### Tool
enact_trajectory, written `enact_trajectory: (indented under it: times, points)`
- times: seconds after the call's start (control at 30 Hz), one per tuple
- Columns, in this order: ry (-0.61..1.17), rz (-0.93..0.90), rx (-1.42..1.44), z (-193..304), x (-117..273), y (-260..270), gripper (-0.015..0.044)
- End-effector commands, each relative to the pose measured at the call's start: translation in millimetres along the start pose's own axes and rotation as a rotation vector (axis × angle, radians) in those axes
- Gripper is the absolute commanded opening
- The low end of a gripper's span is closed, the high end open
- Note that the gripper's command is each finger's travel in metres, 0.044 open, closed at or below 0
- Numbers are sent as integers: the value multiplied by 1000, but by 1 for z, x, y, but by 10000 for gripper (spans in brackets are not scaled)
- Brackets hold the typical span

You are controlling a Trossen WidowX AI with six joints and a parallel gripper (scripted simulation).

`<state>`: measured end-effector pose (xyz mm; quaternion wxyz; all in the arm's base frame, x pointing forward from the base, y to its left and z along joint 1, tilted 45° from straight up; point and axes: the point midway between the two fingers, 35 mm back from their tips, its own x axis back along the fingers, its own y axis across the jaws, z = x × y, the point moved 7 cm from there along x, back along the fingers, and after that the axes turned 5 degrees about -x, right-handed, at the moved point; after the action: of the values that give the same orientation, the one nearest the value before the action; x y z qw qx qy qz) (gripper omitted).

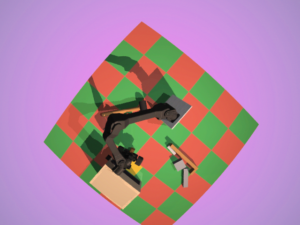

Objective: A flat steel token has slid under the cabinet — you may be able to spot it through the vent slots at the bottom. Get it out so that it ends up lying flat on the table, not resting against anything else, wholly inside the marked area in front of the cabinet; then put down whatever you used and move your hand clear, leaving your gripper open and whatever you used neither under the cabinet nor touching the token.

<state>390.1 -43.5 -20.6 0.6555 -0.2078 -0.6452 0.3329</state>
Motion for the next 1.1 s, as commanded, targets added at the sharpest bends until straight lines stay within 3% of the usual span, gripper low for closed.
enact_trajectory:
  times: [0.0,1.07]
  points:
    - [5,-2,8,7,-1,1,0]
    - [7,-1,10,37,-1,-5,0]
